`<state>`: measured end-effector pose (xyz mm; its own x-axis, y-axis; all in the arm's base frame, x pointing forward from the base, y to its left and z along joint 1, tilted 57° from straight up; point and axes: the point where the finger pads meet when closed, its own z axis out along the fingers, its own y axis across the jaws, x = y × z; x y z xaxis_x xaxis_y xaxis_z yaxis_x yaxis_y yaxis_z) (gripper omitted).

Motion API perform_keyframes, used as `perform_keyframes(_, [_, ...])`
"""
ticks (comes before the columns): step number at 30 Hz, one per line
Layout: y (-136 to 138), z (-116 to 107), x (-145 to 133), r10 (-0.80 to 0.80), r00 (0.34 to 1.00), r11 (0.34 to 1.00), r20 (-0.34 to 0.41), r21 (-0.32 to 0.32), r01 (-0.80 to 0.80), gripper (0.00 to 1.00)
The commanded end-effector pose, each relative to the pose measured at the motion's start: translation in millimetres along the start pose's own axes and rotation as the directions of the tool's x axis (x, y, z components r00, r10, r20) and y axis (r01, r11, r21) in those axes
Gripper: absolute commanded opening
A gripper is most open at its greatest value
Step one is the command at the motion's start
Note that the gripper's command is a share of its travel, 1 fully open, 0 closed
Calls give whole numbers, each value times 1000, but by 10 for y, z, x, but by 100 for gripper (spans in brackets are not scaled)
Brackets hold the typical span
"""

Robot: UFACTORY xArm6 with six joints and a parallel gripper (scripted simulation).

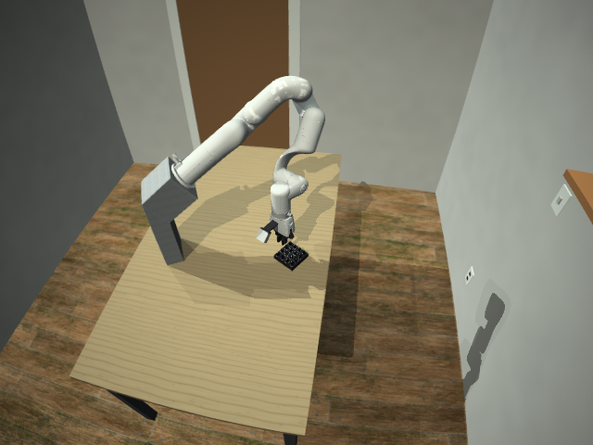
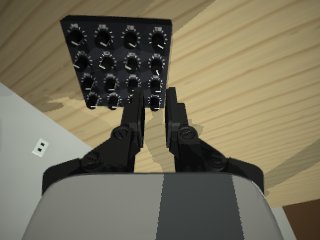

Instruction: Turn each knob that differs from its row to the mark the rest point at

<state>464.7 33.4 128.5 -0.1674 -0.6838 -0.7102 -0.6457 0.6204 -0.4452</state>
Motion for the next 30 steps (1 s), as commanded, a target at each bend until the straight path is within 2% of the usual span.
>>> perform_keyframes(1, [-3, 2, 0, 0, 1000, 1000, 0, 1, 0, 19])
perform_keyframes(30, [6, 251, 5, -1, 1000, 1000, 0, 2, 1, 19])
